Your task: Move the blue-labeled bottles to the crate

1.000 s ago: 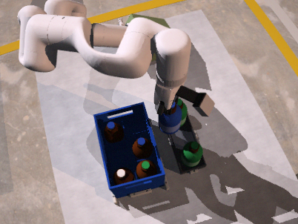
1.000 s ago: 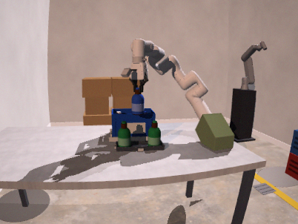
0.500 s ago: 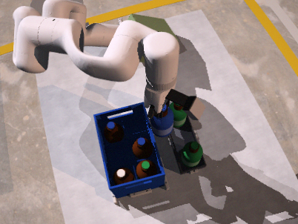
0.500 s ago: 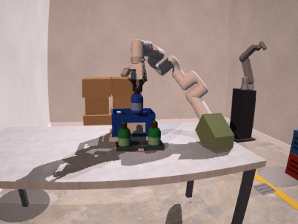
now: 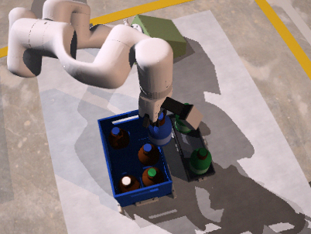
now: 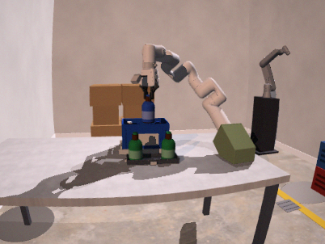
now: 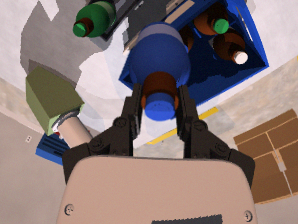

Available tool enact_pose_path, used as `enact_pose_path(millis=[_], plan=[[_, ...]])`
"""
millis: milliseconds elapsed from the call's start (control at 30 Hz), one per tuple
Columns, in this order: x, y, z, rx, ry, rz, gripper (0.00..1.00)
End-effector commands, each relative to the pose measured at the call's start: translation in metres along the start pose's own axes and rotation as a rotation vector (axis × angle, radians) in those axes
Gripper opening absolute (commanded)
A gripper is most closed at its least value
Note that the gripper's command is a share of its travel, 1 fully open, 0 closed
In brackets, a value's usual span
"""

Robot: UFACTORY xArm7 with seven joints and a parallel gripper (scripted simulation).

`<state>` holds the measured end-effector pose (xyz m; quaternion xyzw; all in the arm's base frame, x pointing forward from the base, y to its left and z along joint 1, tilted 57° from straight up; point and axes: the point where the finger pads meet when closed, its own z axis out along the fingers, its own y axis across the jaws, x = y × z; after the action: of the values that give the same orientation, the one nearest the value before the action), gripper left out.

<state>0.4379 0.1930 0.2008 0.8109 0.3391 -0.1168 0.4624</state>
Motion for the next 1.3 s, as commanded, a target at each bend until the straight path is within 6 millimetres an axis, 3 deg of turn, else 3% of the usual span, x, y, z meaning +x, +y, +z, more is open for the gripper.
enact_pose_path(millis=[0, 1267], plan=[[-0.007, 0.008, -0.002, 0.000, 0.006, -0.001, 0.00], [-0.055, 0.066, -0.002, 0.000, 0.006, -0.001, 0.00]])
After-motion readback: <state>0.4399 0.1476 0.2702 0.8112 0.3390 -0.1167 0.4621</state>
